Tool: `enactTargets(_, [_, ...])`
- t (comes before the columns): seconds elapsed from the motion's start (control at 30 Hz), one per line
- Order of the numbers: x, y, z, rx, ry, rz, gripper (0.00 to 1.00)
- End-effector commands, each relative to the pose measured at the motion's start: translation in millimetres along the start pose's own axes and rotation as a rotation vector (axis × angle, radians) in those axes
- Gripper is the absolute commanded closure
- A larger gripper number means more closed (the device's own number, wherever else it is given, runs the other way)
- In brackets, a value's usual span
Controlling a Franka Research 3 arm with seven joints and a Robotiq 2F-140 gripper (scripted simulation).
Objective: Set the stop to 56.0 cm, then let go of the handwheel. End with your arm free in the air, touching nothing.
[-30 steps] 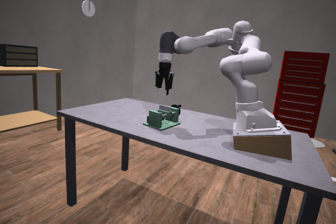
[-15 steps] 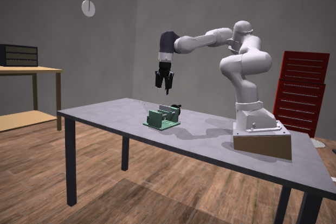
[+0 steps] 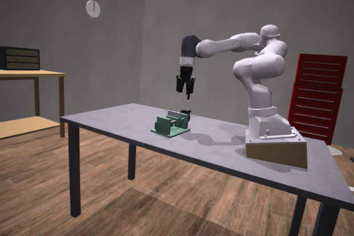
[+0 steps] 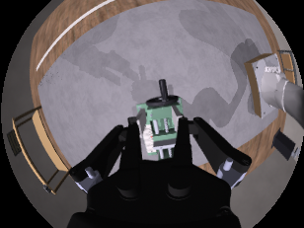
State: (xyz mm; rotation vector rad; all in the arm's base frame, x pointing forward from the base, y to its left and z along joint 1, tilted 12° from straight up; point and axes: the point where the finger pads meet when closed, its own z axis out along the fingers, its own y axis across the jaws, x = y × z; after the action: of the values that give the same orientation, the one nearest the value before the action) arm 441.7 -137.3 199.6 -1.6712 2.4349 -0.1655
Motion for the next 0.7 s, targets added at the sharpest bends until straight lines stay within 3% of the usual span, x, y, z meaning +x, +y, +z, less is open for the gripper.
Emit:
enactTargets(0.0, [33, 11, -1.1, 0.0, 0.007, -0.067, 0.67])
enactTargets(0.13, [45, 15, -1.2, 0.0, 0.007, -0.067, 0.67])
enactTargets(0.67, [45, 15, -1.2, 0.0, 0.007, -0.067, 0.67])
